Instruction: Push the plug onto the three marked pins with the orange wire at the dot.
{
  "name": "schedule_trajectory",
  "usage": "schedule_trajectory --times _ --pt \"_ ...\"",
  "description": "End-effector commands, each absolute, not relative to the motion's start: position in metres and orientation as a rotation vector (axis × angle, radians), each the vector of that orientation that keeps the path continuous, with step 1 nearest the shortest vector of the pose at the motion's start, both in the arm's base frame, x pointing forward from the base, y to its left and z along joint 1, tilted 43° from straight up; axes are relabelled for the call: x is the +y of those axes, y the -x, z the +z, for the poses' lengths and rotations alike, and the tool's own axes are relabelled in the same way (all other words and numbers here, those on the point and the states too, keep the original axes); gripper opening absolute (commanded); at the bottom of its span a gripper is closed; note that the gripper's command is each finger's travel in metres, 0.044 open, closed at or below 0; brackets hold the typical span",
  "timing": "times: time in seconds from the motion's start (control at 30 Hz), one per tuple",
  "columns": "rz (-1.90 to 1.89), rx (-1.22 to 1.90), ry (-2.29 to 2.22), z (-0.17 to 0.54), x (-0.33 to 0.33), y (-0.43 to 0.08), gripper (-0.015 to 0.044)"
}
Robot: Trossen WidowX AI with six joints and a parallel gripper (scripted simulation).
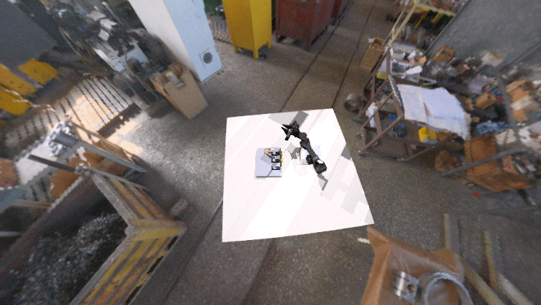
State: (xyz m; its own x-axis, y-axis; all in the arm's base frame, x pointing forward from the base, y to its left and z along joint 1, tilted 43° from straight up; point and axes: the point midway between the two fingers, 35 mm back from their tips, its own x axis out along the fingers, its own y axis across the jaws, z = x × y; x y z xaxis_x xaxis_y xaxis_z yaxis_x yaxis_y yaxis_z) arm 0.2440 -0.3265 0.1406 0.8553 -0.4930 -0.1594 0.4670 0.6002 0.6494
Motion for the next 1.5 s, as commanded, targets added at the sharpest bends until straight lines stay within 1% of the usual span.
schedule_trajectory --times 0.0,0.3,0.6,0.93,1.27,1.47 --pt "-0.511 -0.024 -0.657 0.162 -0.307 -0.268 0.0115" --pt "-0.387 0.012 -0.478 0.206 -0.239 -0.319 0.0115" --pt "-0.264 0.015 -0.311 0.248 -0.162 -0.346 0.0115" --pt "-0.131 -0.012 -0.146 0.291 -0.076 -0.345 0.0115" --pt "-0.005 -0.063 -0.005 0.328 -0.003 -0.316 0.0115" --pt "-0.003 0.052 0.019 0.312 -0.009 -0.335 0.0115"
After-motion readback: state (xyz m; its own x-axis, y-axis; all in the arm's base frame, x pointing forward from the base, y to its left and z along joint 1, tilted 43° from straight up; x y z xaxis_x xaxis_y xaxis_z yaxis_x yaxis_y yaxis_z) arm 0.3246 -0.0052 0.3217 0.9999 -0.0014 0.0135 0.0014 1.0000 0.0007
